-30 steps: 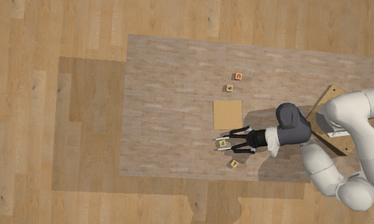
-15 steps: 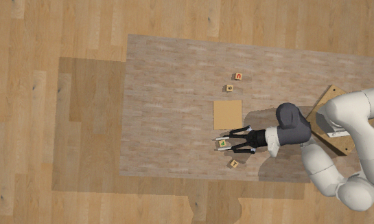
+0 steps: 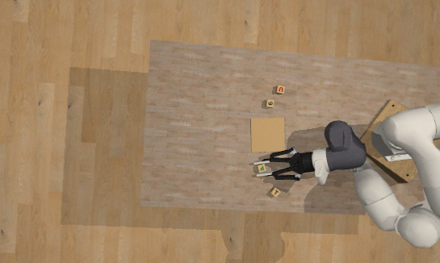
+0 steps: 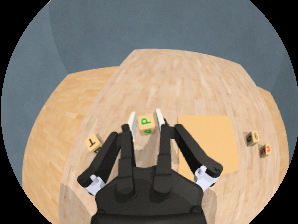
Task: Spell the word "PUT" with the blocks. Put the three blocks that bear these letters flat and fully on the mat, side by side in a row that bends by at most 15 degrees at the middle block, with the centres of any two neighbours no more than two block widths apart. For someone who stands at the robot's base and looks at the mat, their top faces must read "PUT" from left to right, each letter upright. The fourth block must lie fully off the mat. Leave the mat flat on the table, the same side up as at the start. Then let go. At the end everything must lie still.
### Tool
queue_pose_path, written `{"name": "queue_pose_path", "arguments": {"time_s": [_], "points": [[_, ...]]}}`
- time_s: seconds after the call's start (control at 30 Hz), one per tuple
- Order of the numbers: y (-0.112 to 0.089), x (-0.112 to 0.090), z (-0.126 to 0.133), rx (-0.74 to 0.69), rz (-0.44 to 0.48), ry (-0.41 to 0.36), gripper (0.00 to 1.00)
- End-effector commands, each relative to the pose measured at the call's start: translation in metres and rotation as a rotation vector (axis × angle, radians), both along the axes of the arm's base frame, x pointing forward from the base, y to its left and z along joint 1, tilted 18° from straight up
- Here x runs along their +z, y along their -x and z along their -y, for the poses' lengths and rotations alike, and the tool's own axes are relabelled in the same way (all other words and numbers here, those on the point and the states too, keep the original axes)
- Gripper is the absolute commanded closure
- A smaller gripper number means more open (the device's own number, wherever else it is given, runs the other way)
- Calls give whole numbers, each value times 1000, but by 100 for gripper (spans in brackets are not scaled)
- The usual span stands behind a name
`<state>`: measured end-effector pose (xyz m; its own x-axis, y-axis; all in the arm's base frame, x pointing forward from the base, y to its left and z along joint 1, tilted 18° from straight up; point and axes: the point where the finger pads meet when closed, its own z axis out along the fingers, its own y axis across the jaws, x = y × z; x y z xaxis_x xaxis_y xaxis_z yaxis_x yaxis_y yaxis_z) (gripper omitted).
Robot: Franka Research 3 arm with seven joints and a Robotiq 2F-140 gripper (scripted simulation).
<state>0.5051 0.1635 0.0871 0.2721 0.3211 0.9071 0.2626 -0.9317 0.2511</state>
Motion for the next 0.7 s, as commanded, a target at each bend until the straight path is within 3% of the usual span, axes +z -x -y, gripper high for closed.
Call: {"name": "queue_pose_path", "arguments": {"time_s": [0.0,0.17,0.5,0.67], "points": [[0,1,-1,2,1,-5,72],[1,6,-2,2,1,-5,72],[10,39,-8,2,1,-5,72],[12,46,-10,2,1,-5,72]]}}
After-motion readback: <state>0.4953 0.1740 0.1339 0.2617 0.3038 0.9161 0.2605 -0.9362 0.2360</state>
